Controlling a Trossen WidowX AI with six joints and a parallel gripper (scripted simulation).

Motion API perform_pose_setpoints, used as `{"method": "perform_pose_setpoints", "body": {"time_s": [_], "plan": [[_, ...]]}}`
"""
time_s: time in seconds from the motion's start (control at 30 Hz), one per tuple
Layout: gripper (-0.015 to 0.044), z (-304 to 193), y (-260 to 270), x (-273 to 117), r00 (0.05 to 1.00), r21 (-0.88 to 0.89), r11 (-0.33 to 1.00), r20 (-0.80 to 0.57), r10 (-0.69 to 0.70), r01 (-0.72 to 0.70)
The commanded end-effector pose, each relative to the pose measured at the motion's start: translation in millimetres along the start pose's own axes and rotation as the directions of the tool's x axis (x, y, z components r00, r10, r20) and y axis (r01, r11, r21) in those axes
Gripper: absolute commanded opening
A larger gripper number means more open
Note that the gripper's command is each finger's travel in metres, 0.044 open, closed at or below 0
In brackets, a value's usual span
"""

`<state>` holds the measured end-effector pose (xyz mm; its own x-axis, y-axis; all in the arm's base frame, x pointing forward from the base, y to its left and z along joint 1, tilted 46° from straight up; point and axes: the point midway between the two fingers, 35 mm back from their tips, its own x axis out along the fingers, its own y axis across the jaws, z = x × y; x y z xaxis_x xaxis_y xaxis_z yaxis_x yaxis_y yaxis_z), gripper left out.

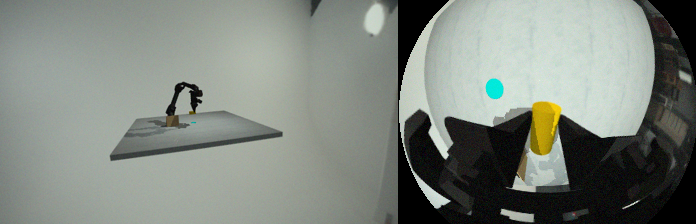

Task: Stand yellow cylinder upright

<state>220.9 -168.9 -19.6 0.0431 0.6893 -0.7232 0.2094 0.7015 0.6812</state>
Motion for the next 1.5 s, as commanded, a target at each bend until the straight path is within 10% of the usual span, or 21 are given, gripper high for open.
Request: {"method": "perform_pose_setpoints", "body": {"time_s": [0.0,1.47], "plan": [[0.0105,1,16,-2,1.000,0.031,1.000,0.000,0.004,-0.004],[0.0105,-5,144,-7,1.000,0.275,0.961,-0.005,0.021,-0.018]]}}
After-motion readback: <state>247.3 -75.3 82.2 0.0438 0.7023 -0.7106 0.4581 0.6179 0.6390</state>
